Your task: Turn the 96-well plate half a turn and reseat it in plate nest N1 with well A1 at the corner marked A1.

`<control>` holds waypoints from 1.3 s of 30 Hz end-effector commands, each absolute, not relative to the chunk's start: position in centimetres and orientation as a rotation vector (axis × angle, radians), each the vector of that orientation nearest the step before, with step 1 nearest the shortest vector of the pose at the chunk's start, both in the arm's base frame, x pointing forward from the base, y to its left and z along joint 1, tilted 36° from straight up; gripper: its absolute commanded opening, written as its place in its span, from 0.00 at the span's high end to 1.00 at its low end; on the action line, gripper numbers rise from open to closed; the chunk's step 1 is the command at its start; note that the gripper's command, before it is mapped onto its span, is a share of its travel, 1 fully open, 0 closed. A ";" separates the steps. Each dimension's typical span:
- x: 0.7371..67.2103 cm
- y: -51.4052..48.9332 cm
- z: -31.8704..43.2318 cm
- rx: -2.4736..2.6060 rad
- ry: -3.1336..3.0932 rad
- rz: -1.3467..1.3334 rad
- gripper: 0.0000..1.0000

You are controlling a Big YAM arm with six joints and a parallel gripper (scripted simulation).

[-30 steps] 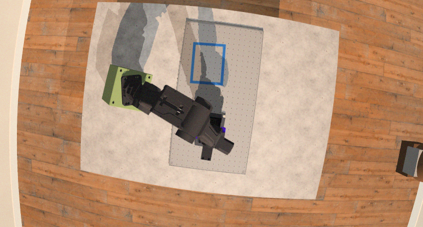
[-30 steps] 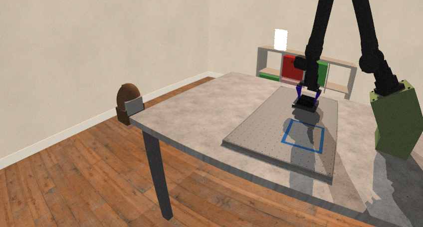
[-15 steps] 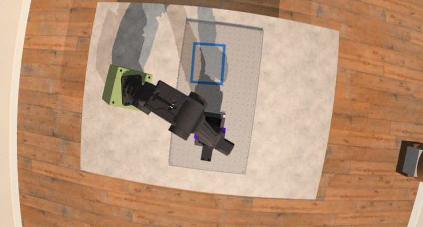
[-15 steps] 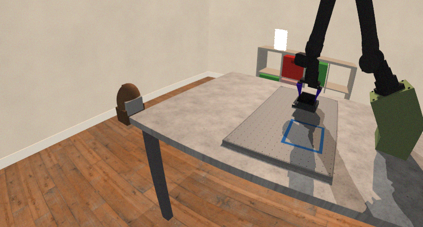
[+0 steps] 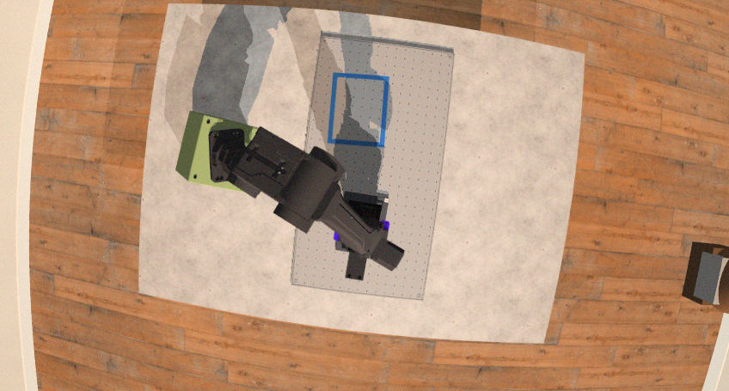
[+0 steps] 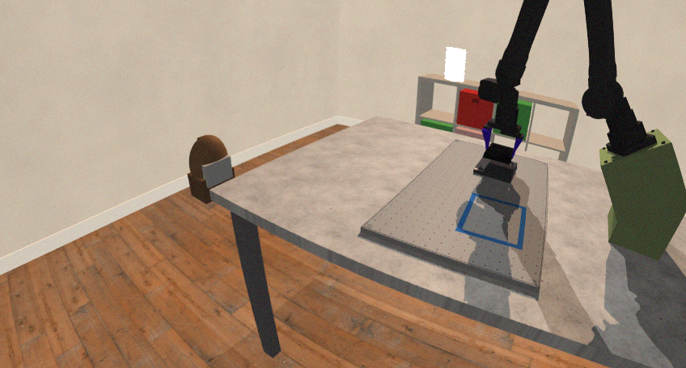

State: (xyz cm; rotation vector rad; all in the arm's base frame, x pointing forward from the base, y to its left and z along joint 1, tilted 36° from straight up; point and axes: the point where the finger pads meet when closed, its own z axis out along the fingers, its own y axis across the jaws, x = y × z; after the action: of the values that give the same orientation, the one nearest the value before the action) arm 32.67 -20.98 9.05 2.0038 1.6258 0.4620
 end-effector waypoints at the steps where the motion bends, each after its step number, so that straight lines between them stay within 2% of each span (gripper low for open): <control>1: 32.3 -21.6 11.1 1.976 1.602 0.459 1.00; 24: 30.8 -21.4 15.1 1.955 1.590 0.461 1.00; 39: 30.8 -20.8 13.8 1.977 1.604 0.463 1.00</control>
State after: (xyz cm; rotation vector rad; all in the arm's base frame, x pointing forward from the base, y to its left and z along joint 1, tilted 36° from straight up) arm 30.38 -20.31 12.60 1.9965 1.6197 0.4617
